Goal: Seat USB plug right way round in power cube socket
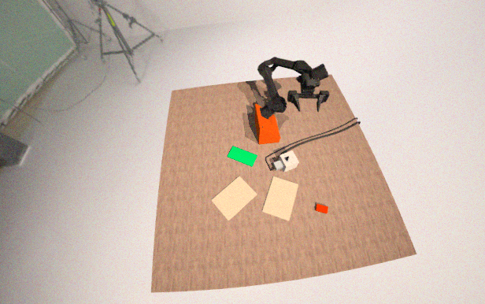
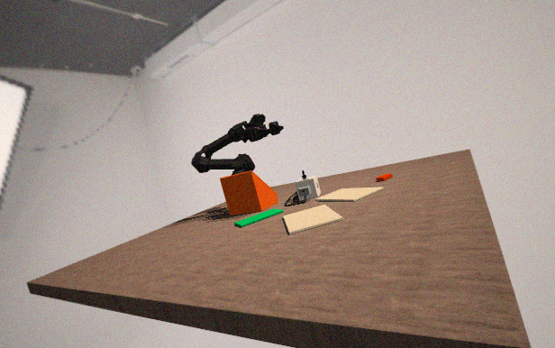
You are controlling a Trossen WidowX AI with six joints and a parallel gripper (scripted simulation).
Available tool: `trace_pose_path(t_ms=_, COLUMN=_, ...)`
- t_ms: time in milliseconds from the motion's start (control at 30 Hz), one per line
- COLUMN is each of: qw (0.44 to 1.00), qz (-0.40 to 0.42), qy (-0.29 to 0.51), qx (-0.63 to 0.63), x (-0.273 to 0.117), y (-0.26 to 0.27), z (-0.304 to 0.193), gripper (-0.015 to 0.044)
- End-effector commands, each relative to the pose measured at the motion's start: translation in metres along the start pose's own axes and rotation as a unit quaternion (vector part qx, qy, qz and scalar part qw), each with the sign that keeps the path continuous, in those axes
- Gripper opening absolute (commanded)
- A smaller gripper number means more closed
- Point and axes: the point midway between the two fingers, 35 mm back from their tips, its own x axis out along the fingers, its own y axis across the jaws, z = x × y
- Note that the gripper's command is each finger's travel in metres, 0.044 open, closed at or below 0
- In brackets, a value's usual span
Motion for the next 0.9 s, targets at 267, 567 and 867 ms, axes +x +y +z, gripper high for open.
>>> trace_pose_path(t_ms=267, qw=0.985, qz=-0.117, qy=0.128, qx=0.002, x=0.049, y=-0.003, z=-0.029, gripper=0.0440)
trace_pose_path(t_ms=567, qw=0.929, qz=-0.228, qy=0.289, qx=0.042, x=0.097, y=-0.017, z=-0.060, gripper=0.0440)
trace_pose_path(t_ms=867, qw=0.832, qz=-0.311, qy=0.433, qx=0.149, x=0.139, y=-0.040, z=-0.087, gripper=0.0440)
